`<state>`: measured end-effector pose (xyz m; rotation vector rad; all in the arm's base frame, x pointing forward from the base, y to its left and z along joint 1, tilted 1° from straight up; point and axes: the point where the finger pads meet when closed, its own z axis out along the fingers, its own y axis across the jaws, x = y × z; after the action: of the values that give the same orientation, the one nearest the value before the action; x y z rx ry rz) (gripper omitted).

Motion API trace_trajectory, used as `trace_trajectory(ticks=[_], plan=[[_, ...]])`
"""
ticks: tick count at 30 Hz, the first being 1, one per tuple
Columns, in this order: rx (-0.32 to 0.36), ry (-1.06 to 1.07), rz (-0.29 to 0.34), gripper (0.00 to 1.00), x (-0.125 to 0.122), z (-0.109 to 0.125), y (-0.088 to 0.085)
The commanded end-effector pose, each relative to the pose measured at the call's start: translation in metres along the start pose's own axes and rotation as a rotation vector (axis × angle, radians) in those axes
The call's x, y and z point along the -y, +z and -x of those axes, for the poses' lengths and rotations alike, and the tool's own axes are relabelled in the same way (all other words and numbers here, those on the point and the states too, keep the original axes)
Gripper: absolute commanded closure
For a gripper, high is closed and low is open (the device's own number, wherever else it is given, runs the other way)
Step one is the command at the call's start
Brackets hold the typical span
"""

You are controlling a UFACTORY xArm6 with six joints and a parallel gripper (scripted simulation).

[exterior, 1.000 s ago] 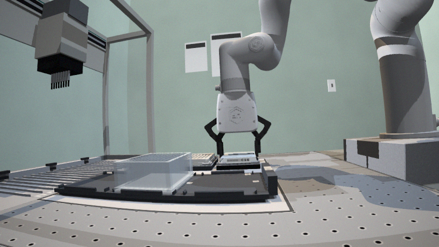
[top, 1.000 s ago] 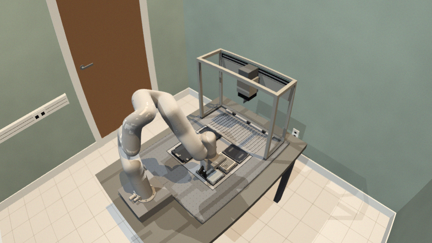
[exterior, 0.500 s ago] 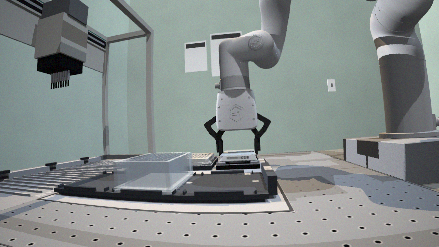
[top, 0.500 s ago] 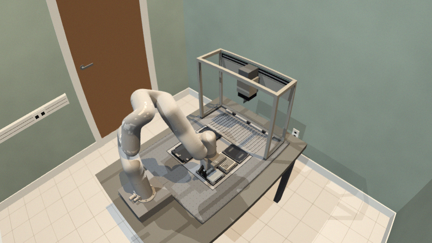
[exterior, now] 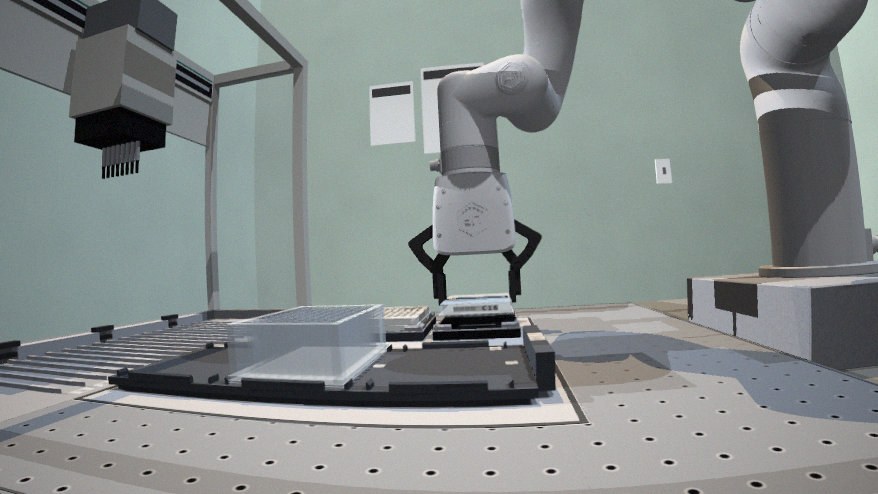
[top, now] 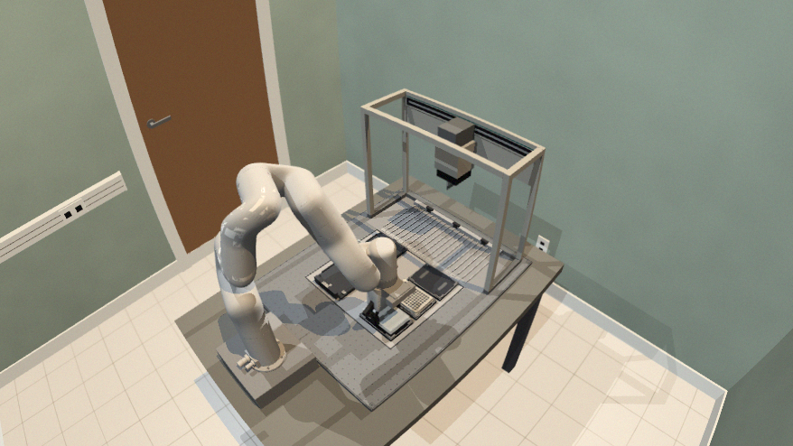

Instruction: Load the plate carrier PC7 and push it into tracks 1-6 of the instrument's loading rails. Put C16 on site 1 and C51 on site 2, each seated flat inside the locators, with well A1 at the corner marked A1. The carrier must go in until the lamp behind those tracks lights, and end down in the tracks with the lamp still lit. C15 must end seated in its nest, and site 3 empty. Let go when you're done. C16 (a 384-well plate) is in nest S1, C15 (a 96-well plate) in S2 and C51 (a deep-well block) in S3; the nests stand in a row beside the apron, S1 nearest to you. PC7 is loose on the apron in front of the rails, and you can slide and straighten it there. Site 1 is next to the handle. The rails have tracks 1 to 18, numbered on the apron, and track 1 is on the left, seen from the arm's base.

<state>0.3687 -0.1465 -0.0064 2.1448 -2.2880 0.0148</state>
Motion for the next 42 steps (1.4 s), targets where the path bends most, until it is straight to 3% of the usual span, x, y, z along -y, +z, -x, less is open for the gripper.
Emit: trace_trajectory(ticks=[1,14,42], plan=[[-0.001,0.0,-0.003,1.0,0.001,0.0,-0.004],[-0.001,0.0,-0.003,1.0,0.001,0.0,-0.008],[-0.001,0.0,-0.003,1.0,0.001,0.0,-0.048]])
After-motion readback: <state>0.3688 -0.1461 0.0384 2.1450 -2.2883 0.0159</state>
